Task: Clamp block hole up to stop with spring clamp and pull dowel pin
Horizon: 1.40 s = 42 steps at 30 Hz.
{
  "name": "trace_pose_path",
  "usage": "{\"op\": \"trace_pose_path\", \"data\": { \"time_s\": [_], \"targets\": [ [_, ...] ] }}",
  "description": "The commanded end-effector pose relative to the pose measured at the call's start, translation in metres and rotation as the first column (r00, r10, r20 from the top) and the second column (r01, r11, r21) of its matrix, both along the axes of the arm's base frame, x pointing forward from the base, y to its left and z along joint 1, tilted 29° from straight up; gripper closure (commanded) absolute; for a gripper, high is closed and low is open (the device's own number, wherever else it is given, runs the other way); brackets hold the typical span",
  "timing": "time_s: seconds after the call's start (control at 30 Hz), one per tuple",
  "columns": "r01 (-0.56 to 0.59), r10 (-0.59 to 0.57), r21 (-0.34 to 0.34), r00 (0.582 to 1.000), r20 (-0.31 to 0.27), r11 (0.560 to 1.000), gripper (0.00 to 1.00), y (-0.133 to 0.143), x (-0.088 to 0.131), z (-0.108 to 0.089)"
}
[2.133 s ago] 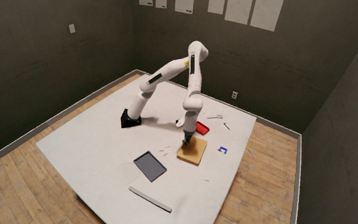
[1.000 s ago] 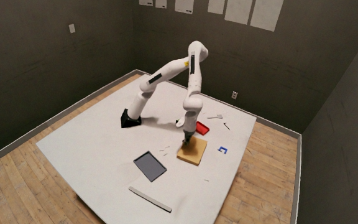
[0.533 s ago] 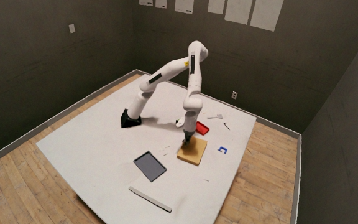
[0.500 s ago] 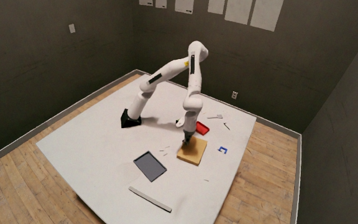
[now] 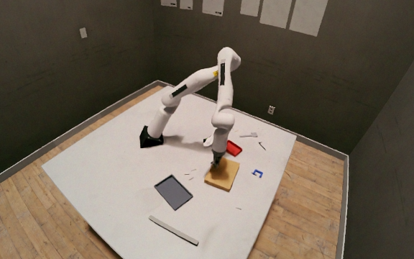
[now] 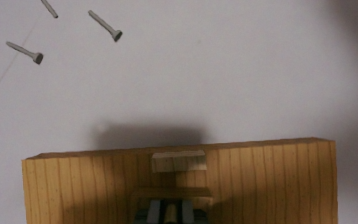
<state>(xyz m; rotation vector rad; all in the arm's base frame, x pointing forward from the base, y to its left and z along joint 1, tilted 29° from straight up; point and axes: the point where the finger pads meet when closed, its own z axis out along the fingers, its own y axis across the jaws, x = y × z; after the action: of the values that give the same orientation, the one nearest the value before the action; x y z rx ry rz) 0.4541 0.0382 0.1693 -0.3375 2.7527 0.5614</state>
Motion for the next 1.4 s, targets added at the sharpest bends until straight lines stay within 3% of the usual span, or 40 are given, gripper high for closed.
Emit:
{"op": "trace_pose_path", "data": {
  "time_s": [0.0, 1.37],
  "targets": [
    [0.001, -0.001, 0.0, 1.0, 0.003, 1.0, 0.9, -0.0016, 0.0002, 0.0031],
    [-0.011, 0.011, -0.003, 1.0, 0.003, 1.0, 0.9, -0.002, -0.0048, 0.0007]
  ]
}}
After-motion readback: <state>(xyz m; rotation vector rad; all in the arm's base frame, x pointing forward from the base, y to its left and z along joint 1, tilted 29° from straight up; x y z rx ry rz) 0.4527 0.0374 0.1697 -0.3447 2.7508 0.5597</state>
